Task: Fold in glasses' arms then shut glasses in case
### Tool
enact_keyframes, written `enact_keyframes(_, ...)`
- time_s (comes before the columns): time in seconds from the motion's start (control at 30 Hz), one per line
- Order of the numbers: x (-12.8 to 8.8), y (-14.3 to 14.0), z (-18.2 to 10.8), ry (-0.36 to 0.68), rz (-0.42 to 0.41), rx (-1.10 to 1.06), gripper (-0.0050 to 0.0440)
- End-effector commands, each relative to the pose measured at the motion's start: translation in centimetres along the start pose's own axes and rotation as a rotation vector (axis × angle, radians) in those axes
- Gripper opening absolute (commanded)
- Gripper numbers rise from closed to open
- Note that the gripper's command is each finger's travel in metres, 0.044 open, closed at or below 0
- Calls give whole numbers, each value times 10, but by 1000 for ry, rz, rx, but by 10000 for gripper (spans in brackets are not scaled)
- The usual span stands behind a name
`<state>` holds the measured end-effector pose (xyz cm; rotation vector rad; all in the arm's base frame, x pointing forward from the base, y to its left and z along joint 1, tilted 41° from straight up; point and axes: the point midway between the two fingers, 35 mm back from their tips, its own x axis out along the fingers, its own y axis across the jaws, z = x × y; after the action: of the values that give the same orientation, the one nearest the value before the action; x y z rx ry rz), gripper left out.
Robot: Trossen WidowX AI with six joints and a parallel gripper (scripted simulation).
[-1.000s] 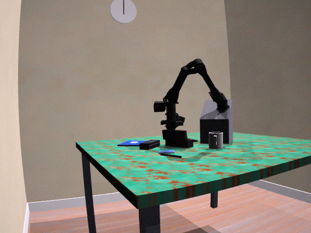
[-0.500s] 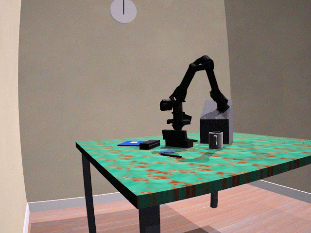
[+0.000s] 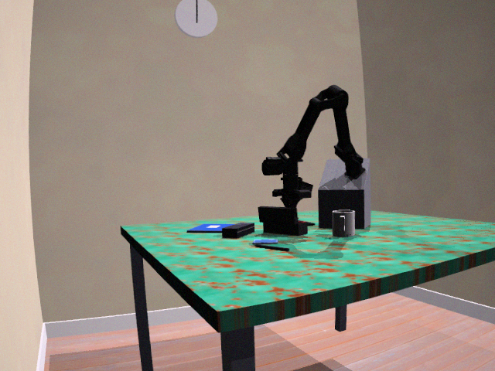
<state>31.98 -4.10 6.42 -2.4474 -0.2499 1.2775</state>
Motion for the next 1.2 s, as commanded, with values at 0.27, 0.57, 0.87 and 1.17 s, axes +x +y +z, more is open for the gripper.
enact_keyframes(0.27, -4, -24, 9, 6, 2, -4, 0)
enact_keyframes(0.57, -7, -39, 15, -9, -18, -31, 0)
enact_keyframes(0.87, -42, -42, 15, 2, -3, -10, 0)
enact_keyframes(1.17, -56, -46, 17, 4, 3, 2, 0)
